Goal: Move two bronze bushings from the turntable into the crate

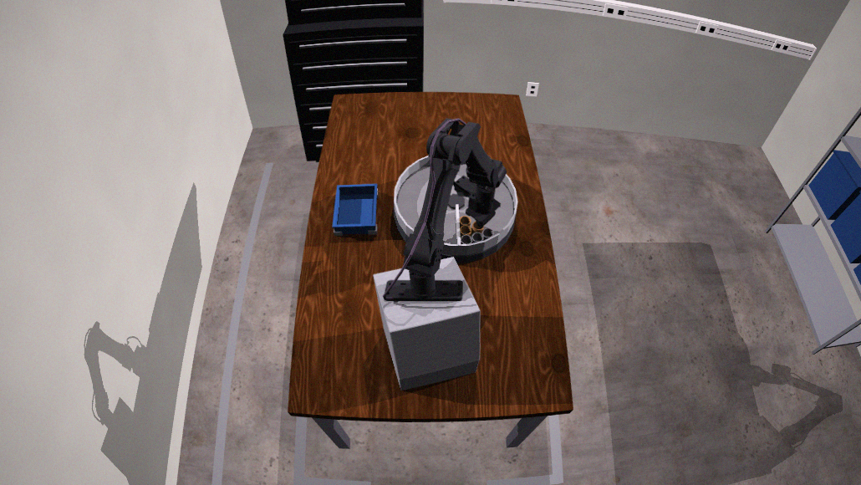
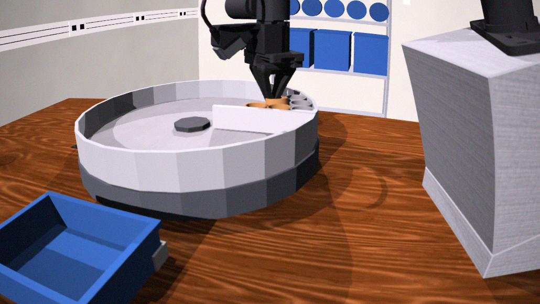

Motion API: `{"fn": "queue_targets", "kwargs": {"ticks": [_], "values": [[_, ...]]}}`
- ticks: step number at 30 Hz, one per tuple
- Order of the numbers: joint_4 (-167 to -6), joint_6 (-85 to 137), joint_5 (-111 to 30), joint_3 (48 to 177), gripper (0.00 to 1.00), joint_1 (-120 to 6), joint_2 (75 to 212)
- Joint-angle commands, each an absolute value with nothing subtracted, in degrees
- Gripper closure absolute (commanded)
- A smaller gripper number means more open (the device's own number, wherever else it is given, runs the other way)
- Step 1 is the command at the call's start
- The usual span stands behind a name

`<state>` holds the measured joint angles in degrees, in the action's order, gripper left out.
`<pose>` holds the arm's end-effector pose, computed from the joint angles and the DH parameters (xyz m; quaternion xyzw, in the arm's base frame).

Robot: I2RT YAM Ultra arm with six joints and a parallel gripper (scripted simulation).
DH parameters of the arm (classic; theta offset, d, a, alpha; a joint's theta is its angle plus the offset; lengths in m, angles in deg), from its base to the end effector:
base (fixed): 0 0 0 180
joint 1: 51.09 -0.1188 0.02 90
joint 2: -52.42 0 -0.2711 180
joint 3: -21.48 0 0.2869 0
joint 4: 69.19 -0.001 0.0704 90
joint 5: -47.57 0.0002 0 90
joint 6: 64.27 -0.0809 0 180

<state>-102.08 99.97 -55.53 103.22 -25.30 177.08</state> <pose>0.3872 -0.1656 0.0017 -0.4174 0.8933 -0.0213 0.1656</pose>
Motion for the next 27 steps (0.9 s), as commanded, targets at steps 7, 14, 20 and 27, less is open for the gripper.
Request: {"fn": "queue_targets", "kwargs": {"ticks": [7,14,20,27], "values": [[-103.5,99.5,-56.0,102.4,1.00,-25.3,176.0],[-104.5,100.3,-56.2,102.0,1.00,-24.4,174.5],[-106.7,100.9,-56.3,101.9,1.00,-24.0,172.2],[-112.1,102.1,-56.6,104.3,1.00,-22.8,166.9]]}}
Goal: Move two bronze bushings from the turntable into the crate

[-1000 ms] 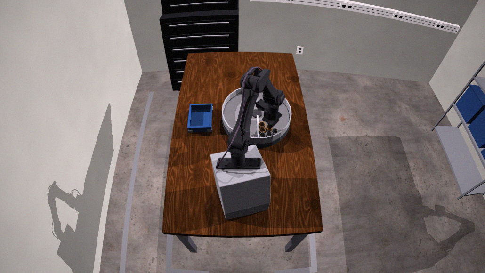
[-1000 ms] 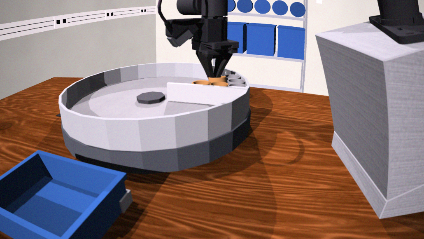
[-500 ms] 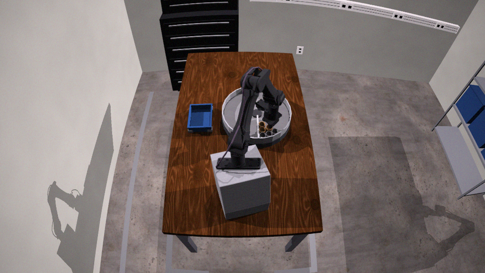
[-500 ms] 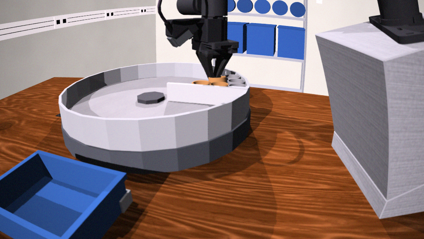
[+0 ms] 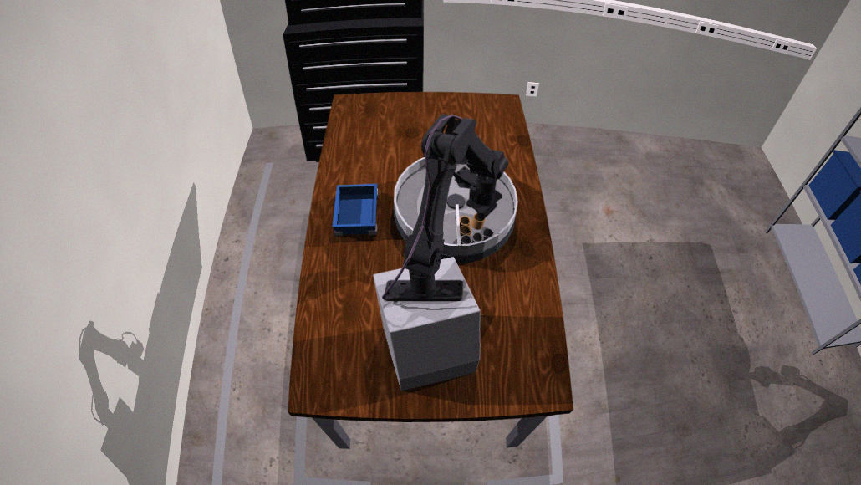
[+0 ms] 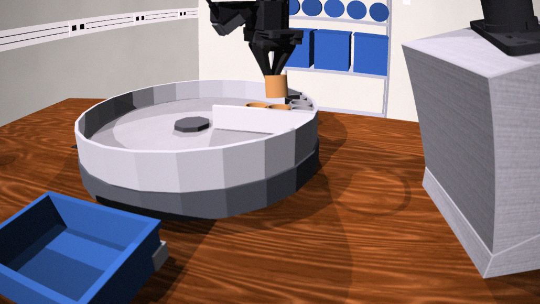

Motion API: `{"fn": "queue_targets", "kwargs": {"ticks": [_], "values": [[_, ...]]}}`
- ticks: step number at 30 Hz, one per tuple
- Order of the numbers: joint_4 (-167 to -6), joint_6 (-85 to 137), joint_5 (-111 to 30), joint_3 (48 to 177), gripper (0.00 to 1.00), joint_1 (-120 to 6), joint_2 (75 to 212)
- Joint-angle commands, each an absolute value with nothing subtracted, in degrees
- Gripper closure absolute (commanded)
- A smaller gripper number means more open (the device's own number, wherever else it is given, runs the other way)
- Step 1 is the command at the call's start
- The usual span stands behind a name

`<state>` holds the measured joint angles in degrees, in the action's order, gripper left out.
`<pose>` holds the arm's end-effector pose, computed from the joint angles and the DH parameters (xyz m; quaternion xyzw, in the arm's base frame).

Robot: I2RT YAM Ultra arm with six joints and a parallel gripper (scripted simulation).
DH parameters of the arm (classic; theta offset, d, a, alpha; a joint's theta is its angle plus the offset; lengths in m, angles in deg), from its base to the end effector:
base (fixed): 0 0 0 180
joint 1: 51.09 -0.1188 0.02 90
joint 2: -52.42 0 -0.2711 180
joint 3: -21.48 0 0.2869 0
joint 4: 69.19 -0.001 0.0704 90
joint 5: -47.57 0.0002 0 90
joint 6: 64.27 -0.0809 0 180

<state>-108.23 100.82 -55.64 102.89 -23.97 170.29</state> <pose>0.3779 -0.1717 0.0435 -0.4138 0.8944 -0.0259 0.1675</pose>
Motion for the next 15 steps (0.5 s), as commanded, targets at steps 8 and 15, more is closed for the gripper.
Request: {"fn": "queue_targets", "kwargs": {"ticks": [8,15], "values": [[-115.8,102.8,-56.7,105.0,1.00,-22.0,164.1],[-116.3,102.9,-56.7,105.1,1.00,-22.0,163.8]]}}
